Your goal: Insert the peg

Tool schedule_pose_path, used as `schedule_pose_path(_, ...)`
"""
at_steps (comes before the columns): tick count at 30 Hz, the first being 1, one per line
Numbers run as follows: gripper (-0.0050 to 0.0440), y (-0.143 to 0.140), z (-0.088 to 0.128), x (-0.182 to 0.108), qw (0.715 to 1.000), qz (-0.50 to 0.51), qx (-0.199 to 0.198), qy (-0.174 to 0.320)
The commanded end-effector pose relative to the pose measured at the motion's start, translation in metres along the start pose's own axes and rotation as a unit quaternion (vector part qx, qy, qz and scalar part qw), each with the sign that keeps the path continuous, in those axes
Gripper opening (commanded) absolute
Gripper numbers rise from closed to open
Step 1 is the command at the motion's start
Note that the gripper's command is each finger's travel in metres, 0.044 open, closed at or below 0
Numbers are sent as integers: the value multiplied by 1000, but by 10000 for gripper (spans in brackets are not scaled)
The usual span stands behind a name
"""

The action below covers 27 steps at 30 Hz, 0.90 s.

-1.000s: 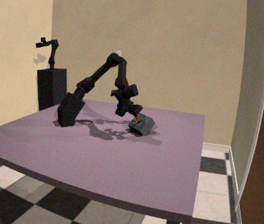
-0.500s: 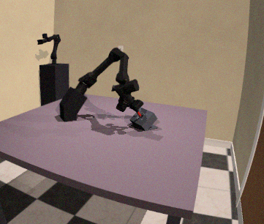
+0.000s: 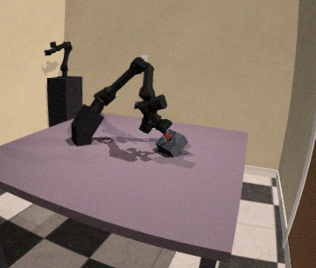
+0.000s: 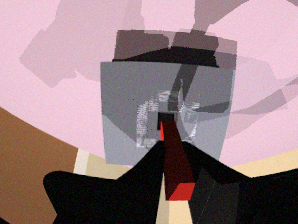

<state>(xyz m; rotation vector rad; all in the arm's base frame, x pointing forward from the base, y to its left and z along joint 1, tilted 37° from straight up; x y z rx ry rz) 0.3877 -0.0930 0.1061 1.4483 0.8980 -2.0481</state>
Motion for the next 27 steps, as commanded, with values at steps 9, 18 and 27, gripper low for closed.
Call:
schedule_pose_path(9, 0, 0, 2, -5, 1000, 12, 2, 4)
schedule_pose_path(18, 0, -1, -1, -4, 1000, 12, 2, 3)
schedule_pose_path(27, 0, -1, -10, -4, 1000, 12, 1, 4)
Point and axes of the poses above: the point midway between the two fingers, 35 mm back from their tips, its own z axis back along the fingers, its own y axis across the jaws, x = y × z, the point moved 2 cm from there along z, back along the fingers, and after that the axes turned 15 degrees about -z, right-handed, at the moved point
